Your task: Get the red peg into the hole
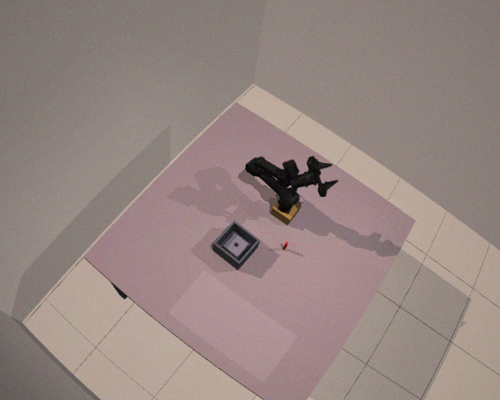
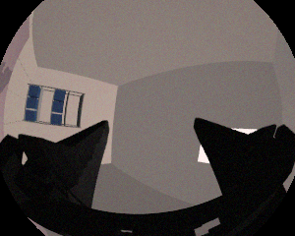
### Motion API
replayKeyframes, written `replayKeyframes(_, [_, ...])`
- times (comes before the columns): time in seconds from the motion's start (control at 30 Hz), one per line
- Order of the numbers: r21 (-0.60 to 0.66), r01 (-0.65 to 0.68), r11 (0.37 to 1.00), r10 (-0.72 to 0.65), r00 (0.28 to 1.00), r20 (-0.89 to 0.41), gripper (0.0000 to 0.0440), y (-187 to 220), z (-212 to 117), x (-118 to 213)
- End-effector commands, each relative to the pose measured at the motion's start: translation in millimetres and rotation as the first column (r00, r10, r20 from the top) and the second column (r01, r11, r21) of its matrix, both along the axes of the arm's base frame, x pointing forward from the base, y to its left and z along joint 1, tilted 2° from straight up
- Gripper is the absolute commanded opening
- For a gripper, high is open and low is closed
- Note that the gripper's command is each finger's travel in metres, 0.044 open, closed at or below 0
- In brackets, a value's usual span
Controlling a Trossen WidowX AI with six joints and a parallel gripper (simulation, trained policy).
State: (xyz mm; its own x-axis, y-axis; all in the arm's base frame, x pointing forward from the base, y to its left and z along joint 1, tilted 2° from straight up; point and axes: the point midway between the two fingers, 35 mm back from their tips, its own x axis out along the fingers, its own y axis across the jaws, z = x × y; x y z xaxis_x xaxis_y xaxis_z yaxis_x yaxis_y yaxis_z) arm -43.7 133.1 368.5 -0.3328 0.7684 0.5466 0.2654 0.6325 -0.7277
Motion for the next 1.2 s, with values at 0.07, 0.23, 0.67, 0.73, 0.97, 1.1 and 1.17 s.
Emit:
replayKeyframes(0.07, [-0.028,0.026,0.999,-0.028,0.995,-0.096,0.044,4,8,12])
replayKeyframes(0.23, [-0.087,0.051,0.995,-0.072,0.965,-0.252,0.044,12,17,31])
replayKeyframes(0.67, [-0.24,0.074,0.968,-0.209,0.766,-0.607,0.044,33,16,85])
replayKeyframes(0.73, [-0.259,0.074,0.963,-0.231,0.721,-0.653,0.044,35,14,93])
replayKeyframes(0.97, [-0.314,0.071,0.947,-0.302,0.536,-0.788,0.044,42,2,122])
replayKeyframes(1.1, [-0.337,0.068,0.939,-0.334,0.415,-0.846,0.044,44,-6,138])
replayKeyframes(1.17, [-0.346,0.067,0.936,-0.347,0.35,-0.87,0.044,44,-11,146])
